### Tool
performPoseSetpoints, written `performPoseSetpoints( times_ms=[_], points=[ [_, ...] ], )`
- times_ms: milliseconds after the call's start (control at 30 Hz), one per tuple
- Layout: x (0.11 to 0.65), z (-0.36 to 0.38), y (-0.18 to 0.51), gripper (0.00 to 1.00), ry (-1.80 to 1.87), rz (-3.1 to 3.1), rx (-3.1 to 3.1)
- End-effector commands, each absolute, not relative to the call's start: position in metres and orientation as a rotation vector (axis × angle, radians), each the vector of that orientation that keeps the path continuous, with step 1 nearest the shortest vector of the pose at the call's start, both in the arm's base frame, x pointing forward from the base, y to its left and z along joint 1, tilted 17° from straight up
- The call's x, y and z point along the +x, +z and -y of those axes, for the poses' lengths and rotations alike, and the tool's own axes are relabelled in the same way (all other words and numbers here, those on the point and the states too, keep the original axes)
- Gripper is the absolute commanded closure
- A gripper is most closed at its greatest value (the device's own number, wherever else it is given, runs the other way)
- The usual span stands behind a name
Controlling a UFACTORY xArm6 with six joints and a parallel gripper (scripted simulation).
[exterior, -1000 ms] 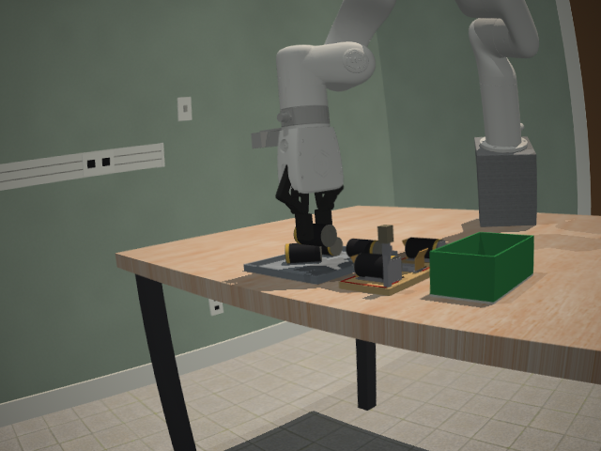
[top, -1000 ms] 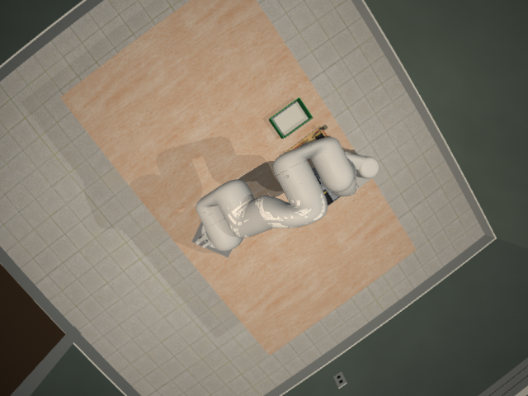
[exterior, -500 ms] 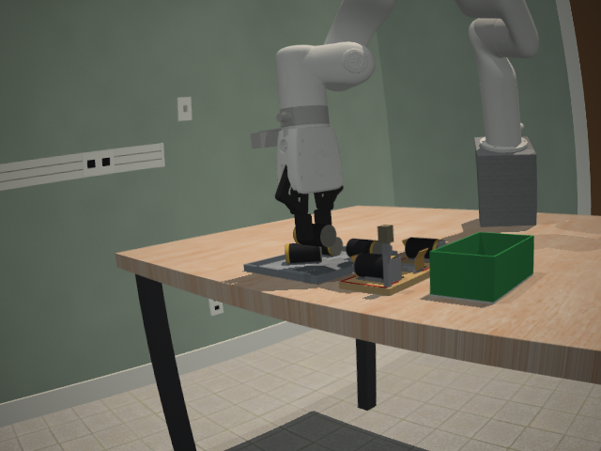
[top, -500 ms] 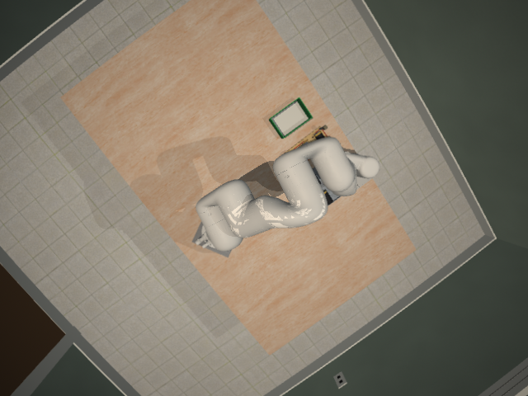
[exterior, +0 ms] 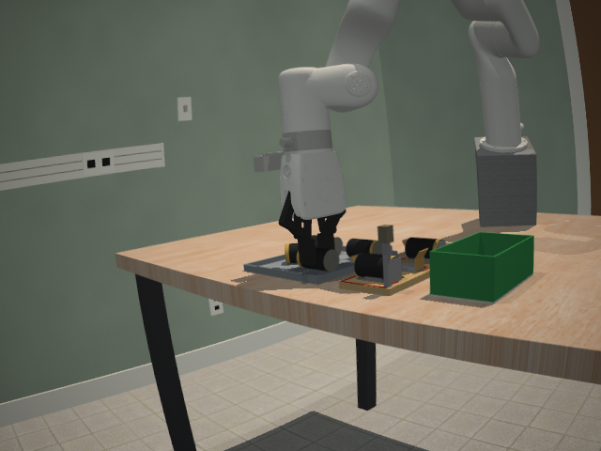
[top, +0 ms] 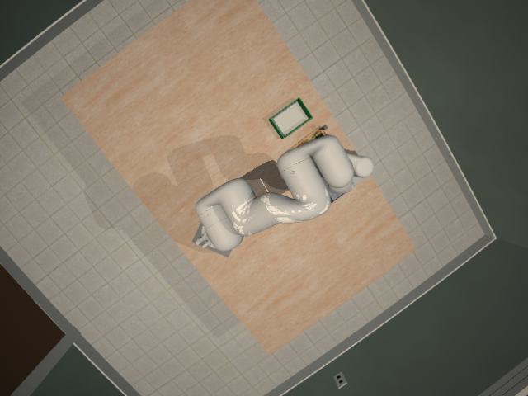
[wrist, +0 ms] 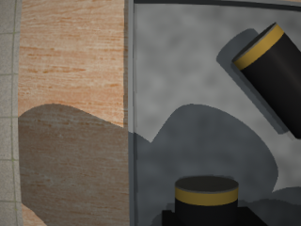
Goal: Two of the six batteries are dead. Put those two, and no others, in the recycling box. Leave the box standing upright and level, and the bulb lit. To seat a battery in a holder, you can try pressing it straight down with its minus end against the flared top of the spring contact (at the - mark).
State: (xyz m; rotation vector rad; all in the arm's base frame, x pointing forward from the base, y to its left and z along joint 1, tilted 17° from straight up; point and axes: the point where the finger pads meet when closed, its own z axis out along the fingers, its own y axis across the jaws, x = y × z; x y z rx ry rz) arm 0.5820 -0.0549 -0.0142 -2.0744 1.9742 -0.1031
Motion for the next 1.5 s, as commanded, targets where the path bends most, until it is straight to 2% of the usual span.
performPoseSetpoints(
  times_ms=[0,333,367,1167,1467],
  points=[
    [0.587,0.055,-0.018,0.72,-0.112,-1.97,-2.071],
    [0.587,0.055,-0.018,0.72,-0.112,-1.97,-2.071],
    [0.587,0.055,-0.018,0.49,-0.112,-1.97,-2.071],
    [0.587,0.055,-0.017,0.49,-0.112,-1.97,-2.071],
    [0.58,0.059,0.01,0.49,-0.112,-1.97,-2.071]
  ],
)
